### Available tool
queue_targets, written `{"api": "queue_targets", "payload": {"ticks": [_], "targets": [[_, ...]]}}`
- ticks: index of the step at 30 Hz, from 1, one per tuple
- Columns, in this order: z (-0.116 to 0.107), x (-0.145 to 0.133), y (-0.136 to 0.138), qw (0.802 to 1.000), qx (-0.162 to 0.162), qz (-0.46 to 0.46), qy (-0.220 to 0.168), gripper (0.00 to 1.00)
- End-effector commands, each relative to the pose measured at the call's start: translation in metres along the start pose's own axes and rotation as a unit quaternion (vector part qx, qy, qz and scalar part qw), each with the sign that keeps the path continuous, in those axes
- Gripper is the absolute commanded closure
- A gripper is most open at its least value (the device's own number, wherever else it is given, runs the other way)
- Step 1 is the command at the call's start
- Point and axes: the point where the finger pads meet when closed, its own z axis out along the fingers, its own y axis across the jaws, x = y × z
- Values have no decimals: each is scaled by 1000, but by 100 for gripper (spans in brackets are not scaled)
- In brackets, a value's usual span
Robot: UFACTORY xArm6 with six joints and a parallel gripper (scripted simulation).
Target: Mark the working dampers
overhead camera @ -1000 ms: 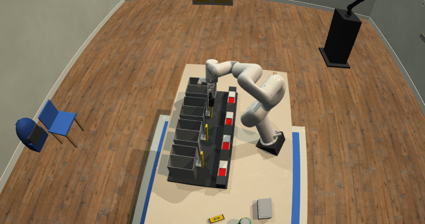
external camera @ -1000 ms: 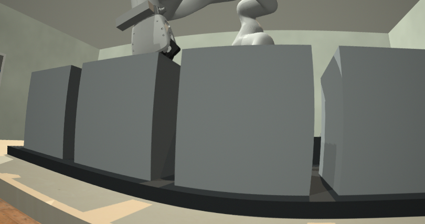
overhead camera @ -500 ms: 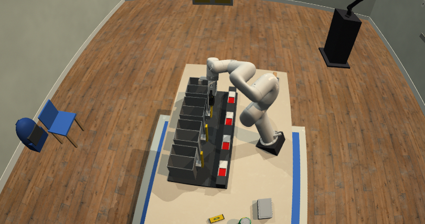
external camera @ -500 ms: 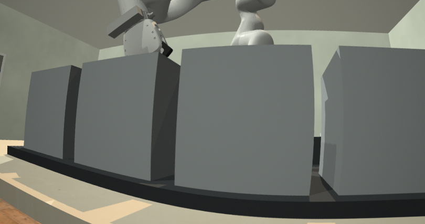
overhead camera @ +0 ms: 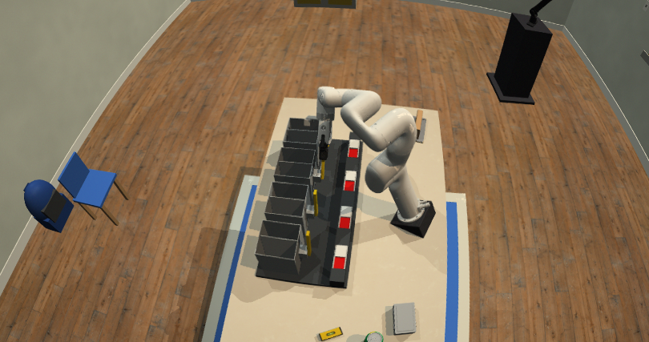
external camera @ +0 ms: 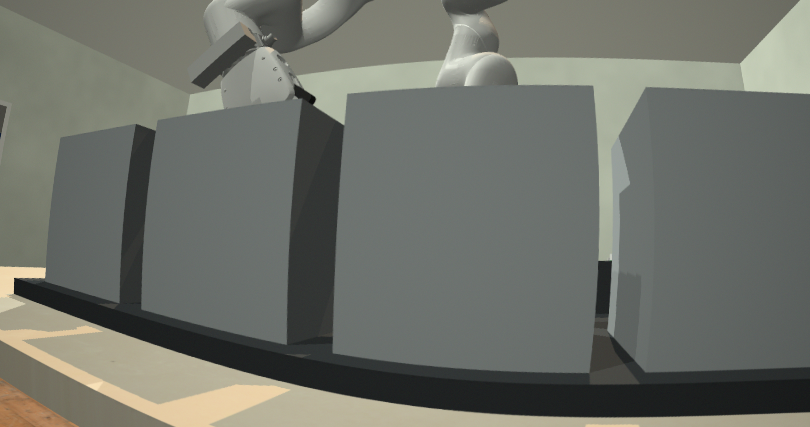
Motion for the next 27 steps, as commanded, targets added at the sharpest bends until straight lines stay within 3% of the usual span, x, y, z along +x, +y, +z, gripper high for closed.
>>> {"api": "queue_targets", "payload": {"ticks": [1,27], "targets": [[-1,1,2,1000,11,-1,1,81],[-1,1,9,999,45,-1,1,81]]}}
